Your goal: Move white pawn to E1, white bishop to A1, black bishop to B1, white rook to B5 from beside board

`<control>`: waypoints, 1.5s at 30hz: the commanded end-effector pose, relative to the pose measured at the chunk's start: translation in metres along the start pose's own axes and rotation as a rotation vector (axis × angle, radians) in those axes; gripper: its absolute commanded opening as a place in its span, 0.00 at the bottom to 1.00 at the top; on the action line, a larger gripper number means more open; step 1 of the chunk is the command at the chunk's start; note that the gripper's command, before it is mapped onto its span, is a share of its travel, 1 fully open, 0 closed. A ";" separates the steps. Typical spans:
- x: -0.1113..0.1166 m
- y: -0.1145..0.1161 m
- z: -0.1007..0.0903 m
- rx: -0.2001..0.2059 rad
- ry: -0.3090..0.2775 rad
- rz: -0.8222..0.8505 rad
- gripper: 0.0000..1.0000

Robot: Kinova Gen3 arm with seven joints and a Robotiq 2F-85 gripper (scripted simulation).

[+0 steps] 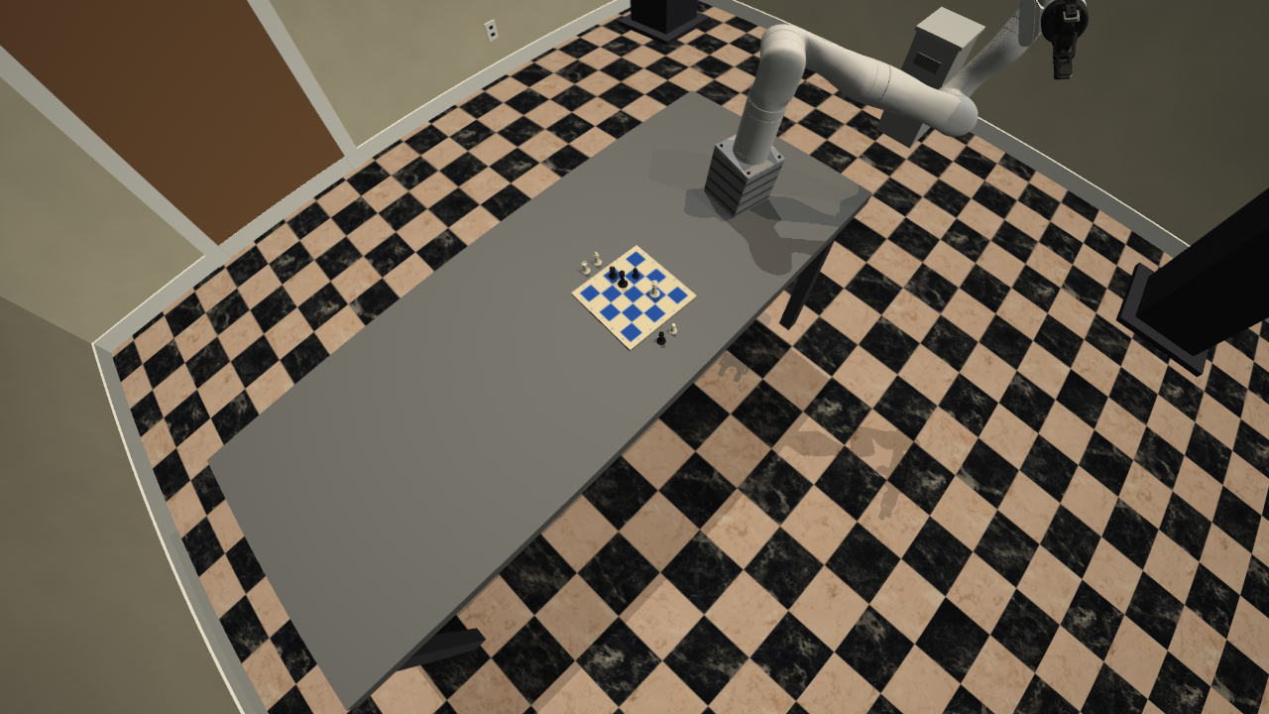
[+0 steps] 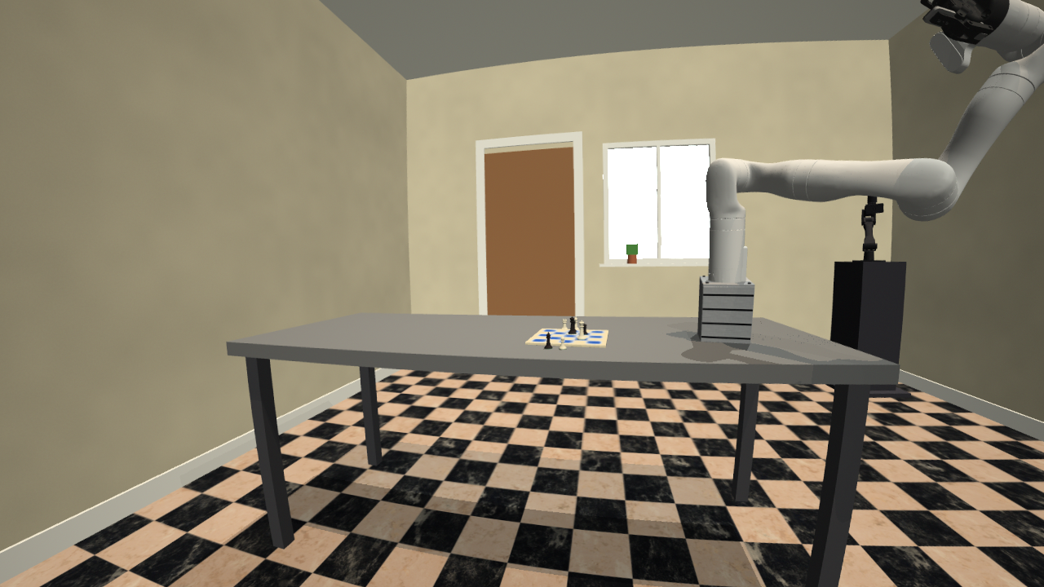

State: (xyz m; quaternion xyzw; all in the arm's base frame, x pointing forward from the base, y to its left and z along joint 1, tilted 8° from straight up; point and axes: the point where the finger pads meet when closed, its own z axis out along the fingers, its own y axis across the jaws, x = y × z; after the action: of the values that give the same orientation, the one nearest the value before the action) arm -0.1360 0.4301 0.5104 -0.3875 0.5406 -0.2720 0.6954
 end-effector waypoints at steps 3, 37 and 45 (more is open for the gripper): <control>-0.004 -0.038 0.010 -0.006 0.028 0.089 1.00; 0.091 -0.337 0.126 -0.005 0.331 0.886 1.00; 0.153 -0.402 0.163 -0.001 0.432 1.096 1.00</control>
State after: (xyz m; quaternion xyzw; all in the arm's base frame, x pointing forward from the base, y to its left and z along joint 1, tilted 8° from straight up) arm 0.0522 0.1607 0.7695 -0.0159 0.7775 0.0290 0.6280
